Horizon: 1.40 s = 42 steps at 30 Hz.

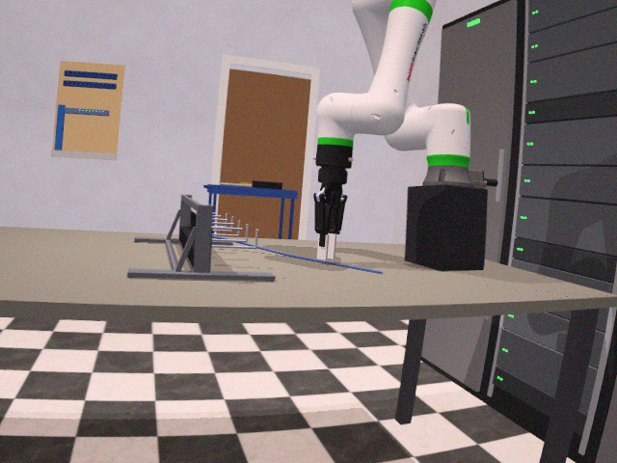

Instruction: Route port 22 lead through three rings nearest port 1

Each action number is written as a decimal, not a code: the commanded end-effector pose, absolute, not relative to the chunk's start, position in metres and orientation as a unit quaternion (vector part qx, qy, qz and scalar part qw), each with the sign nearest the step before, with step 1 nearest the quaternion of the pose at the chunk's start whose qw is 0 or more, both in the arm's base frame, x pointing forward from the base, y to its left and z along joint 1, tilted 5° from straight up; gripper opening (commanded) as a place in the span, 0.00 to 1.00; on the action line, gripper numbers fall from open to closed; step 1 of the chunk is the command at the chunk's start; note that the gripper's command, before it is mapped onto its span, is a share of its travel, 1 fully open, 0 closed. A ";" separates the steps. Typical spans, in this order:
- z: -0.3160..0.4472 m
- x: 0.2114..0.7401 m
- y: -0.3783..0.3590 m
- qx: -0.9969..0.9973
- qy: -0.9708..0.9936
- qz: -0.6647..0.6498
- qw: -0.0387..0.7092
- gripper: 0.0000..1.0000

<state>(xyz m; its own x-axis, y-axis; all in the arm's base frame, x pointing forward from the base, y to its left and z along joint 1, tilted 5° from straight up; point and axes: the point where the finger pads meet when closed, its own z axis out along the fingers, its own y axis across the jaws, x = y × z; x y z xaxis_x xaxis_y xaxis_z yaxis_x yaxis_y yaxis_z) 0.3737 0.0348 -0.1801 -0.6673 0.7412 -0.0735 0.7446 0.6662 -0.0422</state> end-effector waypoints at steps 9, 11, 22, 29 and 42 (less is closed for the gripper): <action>-0.180 0.374 0.035 0.407 0.912 -0.034 0.025 0.20; -0.180 0.374 0.035 0.407 0.912 -0.034 0.025 0.20; -0.180 0.374 0.035 0.407 0.912 -0.034 0.025 0.20; -0.180 0.374 0.035 0.407 0.912 -0.034 0.025 0.20; -0.181 0.374 0.035 0.407 0.912 -0.034 0.025 0.20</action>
